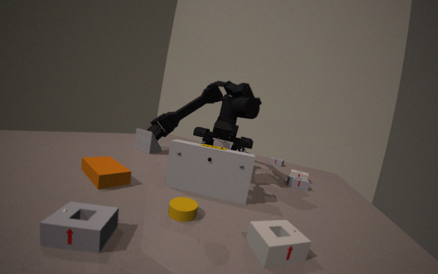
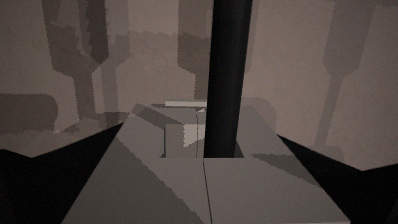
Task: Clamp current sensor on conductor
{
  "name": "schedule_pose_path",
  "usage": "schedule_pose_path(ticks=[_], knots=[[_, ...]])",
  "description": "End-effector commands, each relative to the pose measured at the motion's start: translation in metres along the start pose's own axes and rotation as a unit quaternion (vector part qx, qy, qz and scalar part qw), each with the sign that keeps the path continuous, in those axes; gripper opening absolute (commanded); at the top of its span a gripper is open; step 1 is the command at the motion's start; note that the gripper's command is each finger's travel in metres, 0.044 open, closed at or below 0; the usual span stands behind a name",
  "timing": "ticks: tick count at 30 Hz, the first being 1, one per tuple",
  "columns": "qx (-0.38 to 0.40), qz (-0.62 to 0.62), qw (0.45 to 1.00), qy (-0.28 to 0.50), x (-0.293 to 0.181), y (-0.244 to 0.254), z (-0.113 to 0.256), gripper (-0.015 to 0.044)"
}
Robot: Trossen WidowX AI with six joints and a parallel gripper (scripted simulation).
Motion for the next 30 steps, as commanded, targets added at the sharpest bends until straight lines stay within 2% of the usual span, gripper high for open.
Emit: schedule_pose_path(ticks=[1,7,8,30], knots=[[0.000,0.000,1.000,0.000,-0.0002,0.0001,0.0005,0.0105],[0.000,0.000,1.000,0.000,-0.0002,0.0001,0.0005,0.0263],[0.000,0.000,1.000,0.000,-0.0002,0.0001,0.0005,0.0272],[0.000,0.000,1.000,0.000,-0.0002,0.0001,0.0005,0.0272]])
Point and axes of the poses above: the point midway between the two fingers, 35 mm back from their tips, its own z axis back along the fingers, its own y axis across the jaws, x = y × z, the point moved 2 cm from there along z, back along the fingers, and after that the axes turned 13 degrees about -z, right-handed, at the moved point
